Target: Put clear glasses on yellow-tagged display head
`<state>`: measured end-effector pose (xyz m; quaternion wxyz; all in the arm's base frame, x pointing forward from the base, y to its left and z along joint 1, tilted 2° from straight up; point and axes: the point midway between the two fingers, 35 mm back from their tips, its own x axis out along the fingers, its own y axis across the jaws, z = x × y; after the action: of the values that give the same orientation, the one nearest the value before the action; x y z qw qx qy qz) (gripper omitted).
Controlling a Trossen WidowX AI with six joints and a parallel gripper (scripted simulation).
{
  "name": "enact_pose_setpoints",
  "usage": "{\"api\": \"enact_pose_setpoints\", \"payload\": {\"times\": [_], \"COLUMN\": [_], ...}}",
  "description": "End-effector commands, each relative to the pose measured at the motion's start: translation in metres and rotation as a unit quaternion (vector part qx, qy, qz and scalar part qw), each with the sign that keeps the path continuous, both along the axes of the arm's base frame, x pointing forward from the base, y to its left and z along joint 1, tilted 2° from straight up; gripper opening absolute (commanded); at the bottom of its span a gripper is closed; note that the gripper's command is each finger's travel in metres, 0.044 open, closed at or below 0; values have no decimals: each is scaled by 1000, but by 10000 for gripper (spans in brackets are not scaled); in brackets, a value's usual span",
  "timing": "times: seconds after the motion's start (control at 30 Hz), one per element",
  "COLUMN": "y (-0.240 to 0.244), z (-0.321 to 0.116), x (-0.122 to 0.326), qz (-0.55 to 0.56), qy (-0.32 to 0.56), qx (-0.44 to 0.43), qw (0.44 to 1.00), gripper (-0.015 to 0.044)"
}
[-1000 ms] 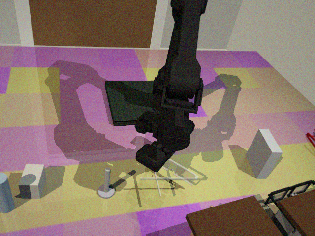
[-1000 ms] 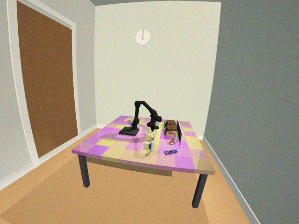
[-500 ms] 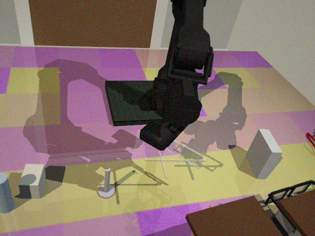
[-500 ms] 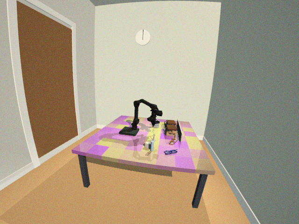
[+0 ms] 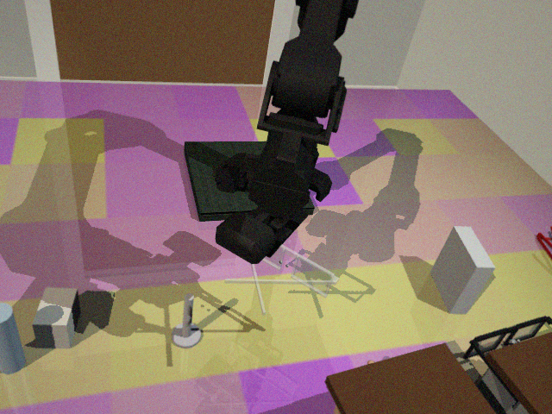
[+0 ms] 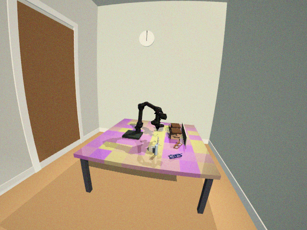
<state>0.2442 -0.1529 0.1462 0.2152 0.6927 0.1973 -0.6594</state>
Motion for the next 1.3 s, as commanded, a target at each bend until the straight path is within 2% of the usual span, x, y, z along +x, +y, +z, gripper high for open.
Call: {"api": "enact_pose_setpoints", "payload": {"times": [0.0,0.4,0.67,1.1,1.27], "y": [-24,-88,-89,-90,-90], "z": [1,0,-4,-57,-60], "x": [-3,-24,-24,-21,-21], "qz": [1,1,1,1,1], "qy": [1,2,2,1,2], "qx": [-1,-4,-4,-4,-4], "qw": [1000,1000,1000,1000,1000], "gripper": [0,0,0,0,0]}}
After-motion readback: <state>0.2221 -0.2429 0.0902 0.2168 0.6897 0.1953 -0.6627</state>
